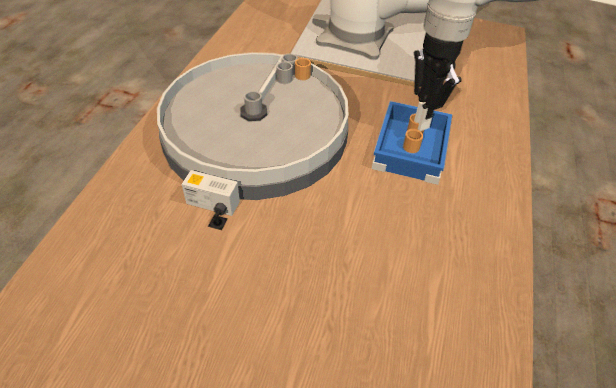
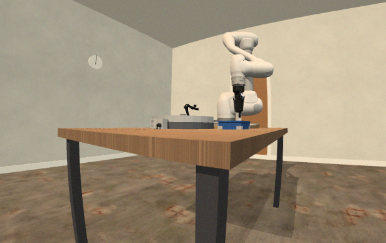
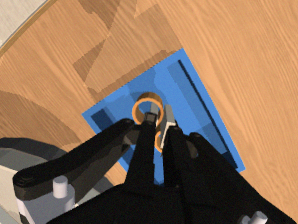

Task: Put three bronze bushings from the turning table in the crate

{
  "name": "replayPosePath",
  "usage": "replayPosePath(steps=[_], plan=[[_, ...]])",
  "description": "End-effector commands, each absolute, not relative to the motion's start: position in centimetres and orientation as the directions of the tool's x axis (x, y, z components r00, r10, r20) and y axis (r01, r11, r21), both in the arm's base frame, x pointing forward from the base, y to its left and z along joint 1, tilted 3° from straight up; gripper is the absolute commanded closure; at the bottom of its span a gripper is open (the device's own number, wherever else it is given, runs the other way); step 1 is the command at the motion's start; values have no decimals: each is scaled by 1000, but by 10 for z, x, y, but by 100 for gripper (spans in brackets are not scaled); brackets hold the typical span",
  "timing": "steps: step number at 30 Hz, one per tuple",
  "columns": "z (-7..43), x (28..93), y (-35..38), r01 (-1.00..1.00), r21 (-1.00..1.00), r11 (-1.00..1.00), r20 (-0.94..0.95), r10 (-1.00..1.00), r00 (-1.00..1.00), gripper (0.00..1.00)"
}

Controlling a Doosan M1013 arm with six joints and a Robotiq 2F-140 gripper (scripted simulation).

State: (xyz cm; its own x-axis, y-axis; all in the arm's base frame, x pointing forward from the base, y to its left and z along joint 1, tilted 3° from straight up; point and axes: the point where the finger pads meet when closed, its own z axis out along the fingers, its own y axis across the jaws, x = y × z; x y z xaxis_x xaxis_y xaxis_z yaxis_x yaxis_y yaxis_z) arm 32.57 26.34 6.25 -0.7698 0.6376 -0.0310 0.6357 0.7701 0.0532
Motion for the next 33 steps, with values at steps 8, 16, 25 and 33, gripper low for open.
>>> replayPosePath(steps=[8,16,25,33], plan=[[63,326,263,636,53,770,-31,638,-770,100],[62,326,263,636,53,770,-31,638,-770,100],[61,326,263,636,53,770,-31,638,-770,100],[59,326,264,636,53,770,-31,638,-770,100]])
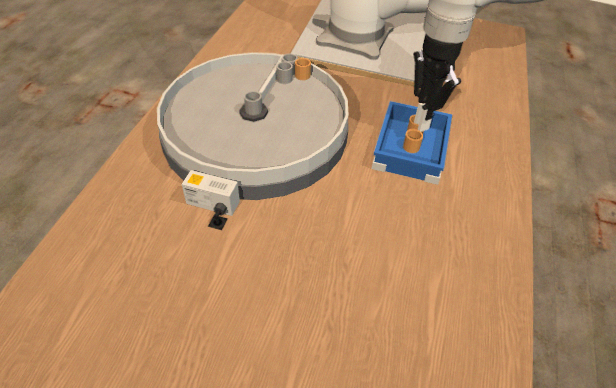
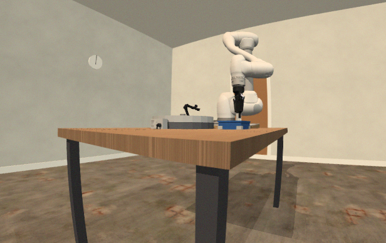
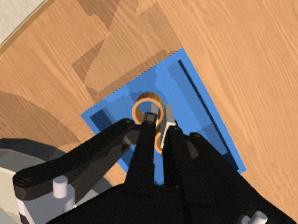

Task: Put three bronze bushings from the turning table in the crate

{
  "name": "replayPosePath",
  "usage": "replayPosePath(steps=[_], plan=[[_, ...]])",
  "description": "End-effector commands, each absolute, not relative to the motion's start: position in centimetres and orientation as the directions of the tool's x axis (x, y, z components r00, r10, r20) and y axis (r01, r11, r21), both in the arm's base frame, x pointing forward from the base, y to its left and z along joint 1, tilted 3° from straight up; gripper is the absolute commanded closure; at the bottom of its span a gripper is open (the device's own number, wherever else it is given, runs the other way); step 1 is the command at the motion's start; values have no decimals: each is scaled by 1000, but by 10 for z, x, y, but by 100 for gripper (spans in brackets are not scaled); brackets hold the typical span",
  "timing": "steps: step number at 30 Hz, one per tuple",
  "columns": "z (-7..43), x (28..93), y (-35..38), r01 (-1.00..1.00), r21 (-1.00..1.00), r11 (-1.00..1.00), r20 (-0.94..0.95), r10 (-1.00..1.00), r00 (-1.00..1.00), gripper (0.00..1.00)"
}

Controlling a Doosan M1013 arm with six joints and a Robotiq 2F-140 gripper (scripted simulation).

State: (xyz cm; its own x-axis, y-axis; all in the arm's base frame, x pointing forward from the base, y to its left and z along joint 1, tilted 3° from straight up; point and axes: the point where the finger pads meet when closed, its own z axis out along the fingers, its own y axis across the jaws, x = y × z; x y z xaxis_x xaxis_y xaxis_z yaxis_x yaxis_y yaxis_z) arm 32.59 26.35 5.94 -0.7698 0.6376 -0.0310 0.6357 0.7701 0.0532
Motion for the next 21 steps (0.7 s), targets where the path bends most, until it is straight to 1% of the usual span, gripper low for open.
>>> replayPosePath(steps=[1,21], plan=[[58,326,264,636,53,770,-31,638,-770,100],[57,326,264,636,53,770,-31,638,-770,100]])
